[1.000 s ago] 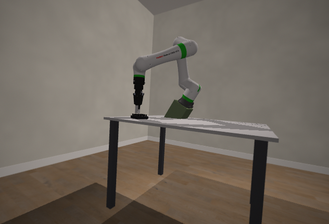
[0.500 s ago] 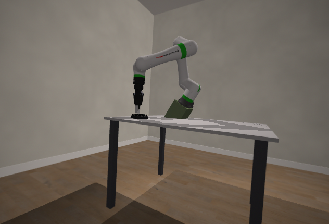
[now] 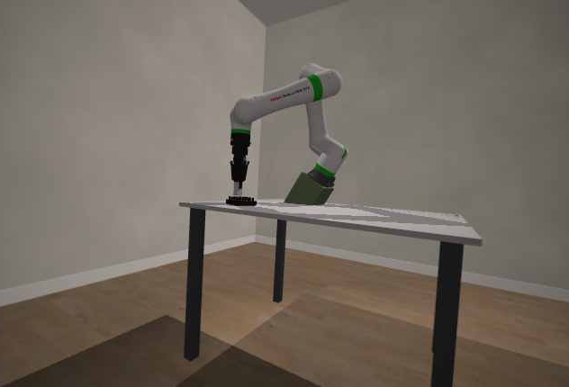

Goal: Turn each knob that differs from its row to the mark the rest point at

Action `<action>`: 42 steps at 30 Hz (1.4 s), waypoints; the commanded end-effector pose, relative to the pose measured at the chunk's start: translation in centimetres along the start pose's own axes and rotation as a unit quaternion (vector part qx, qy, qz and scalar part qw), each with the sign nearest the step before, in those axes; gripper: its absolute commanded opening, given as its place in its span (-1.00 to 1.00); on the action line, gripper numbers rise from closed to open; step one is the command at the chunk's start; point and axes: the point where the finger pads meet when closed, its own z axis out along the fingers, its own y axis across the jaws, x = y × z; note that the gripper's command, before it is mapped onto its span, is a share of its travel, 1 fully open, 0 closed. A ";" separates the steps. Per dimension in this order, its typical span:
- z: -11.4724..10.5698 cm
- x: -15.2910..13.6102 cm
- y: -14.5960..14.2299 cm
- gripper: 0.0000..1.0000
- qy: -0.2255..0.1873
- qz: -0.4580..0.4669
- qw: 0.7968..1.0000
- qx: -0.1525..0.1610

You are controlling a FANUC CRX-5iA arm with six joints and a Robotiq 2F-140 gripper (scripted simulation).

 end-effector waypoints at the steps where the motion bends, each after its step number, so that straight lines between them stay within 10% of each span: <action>1: 0.0 0.0 0.0 -0.77 0.000 0.000 1.000 0.000; 42: 1.4 0.0 0.0 -0.77 0.000 0.000 1.000 0.000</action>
